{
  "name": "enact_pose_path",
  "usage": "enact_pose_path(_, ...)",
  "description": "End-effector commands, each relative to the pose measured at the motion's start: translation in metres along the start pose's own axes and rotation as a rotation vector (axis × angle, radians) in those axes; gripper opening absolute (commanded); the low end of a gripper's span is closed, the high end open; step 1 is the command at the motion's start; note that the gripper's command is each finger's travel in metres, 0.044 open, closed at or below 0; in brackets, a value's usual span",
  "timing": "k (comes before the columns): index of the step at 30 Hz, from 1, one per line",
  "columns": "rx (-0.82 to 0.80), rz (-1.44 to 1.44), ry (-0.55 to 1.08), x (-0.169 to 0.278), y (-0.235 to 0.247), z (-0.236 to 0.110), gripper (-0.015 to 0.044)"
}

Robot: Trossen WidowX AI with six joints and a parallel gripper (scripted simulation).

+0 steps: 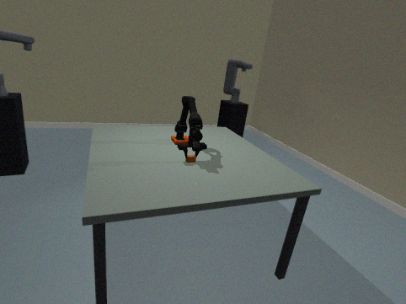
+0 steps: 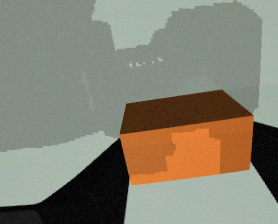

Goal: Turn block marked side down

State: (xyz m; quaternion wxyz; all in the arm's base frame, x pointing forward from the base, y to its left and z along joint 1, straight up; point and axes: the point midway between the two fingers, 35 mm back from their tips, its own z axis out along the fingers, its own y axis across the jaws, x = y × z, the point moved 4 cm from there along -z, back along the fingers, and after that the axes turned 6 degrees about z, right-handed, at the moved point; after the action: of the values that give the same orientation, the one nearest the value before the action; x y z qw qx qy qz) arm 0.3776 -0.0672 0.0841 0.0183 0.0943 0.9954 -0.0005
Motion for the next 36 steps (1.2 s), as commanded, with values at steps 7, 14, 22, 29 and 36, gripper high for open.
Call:
enact_pose_path(7,0.003,0.002,-0.001,0.000,0.000,-0.029,0.0000)
enact_pose_path(14,-0.003,0.004,-0.052,0.001,0.000,-0.026,0.0000)
enact_pose_path(22,-0.017,0.006,-0.168,0.003,-0.001,-0.020,0.0000)
enact_pose_path(29,-0.028,0.006,-0.269,0.007,-0.002,-0.017,0.0000)
enact_pose_path(36,-0.038,0.006,-0.370,0.012,-0.002,-0.014,0.0000)
